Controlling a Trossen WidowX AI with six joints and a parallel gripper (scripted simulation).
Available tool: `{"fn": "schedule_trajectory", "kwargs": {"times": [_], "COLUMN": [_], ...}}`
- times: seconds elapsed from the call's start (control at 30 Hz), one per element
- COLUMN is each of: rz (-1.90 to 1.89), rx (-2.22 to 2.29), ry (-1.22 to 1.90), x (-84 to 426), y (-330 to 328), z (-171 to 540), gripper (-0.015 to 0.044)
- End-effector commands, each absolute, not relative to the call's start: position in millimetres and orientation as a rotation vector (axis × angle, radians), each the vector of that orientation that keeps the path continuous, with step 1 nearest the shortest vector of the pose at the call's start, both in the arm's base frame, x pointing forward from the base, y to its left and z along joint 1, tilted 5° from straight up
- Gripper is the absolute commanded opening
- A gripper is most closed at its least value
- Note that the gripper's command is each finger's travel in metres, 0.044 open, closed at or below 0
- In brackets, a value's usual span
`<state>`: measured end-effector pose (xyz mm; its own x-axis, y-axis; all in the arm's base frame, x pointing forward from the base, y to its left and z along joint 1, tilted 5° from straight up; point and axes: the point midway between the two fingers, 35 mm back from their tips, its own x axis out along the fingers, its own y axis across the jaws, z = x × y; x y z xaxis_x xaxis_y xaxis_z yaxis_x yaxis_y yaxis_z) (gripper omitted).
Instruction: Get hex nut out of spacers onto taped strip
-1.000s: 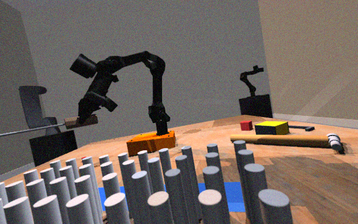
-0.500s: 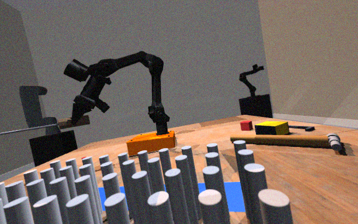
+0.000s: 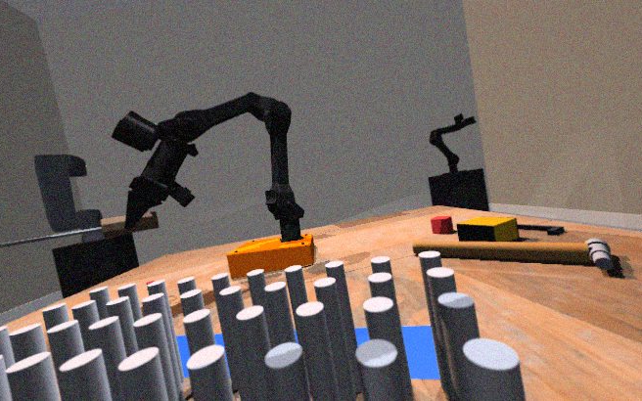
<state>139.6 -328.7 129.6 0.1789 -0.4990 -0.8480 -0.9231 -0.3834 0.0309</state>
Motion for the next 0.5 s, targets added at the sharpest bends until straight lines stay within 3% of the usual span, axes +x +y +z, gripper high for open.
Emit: {"fn": "schedule_trajectory", "kwargs": {"times": [0.0, 0.47], "rz": [1.114, 1.114], "rx": [-1.966, -1.966], "ry": [1.326, 1.326], "x": [140.4, 141.5], "y": [-329.1, -331.9], "z": [124.6, 110.2], "gripper": [0.0, 0.0]}}
